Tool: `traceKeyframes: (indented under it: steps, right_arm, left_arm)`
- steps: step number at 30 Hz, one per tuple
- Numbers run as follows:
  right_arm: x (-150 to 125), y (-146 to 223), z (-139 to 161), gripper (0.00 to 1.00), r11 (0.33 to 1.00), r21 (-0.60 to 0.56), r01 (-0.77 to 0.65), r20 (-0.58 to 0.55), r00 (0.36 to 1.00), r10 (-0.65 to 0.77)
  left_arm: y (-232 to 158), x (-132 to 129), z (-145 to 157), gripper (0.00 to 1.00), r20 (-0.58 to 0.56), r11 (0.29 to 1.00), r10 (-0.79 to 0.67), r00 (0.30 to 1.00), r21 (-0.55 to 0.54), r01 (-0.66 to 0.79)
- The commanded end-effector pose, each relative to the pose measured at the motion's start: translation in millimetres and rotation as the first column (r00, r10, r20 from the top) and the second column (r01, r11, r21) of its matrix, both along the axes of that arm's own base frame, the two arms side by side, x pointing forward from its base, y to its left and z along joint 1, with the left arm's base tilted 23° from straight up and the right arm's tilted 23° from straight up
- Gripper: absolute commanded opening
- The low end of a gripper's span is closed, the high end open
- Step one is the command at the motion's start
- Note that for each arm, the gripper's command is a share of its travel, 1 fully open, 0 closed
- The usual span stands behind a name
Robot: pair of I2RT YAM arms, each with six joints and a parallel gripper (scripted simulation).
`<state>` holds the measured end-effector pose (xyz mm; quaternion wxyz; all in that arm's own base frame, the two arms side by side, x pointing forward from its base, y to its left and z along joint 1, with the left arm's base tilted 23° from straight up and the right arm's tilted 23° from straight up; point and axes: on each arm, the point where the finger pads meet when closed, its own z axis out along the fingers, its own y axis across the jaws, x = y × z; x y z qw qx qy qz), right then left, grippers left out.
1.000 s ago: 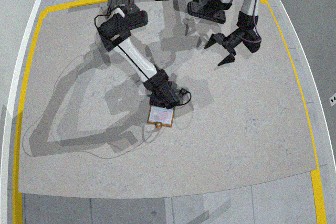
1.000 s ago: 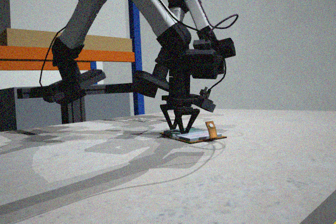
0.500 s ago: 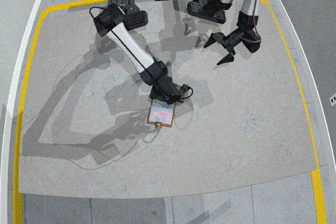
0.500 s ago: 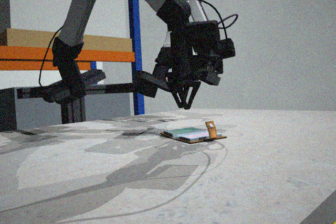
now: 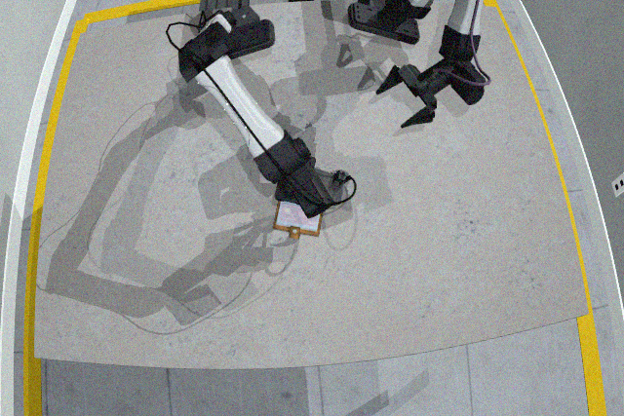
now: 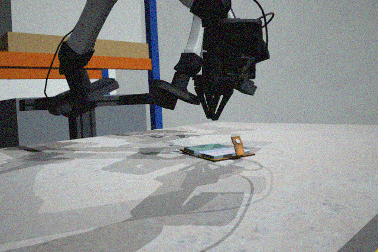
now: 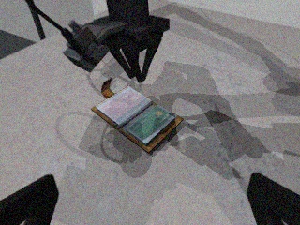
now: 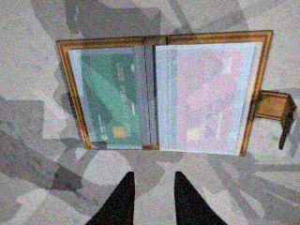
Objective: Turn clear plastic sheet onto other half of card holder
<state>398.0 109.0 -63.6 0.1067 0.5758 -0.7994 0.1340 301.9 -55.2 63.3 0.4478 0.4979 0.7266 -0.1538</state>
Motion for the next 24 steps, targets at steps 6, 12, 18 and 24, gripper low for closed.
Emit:
traceKeyframes:
  steps: [6,12,18,24]
  right_arm:
    - [35.5,-17.8,9.7,0.23,1.0,0.013,-0.025,-0.12,0.992,0.026]
    - [52.1,-29.5,7.1,0.23,0.999,0.033,-0.01,-0.139,0.99,0.015]
    - [62.9,-44.4,-23.9,0.23,0.994,0.08,0.08,-0.164,0.984,-0.066]
    - [68.2,-44.0,-36.7,0.23,0.994,0.087,0.065,-0.16,0.986,-0.051]
  left_arm:
    - [-8.3,33.3,21.0,1.0,0.085,0.999,0.014,0.996,-0.039,-0.011]
    - [-8.3,38.8,17.2,1.0,0.075,0.999,0.028,0.997,-0.025,-0.026]
    - [-9.4,45.0,10.3,1.0,0.056,0.999,0.041,0.998,-0.004,-0.041]
    - [-10.6,48.5,5.2,1.0,0.043,0.999,0.047,0.998,0.01,-0.048]
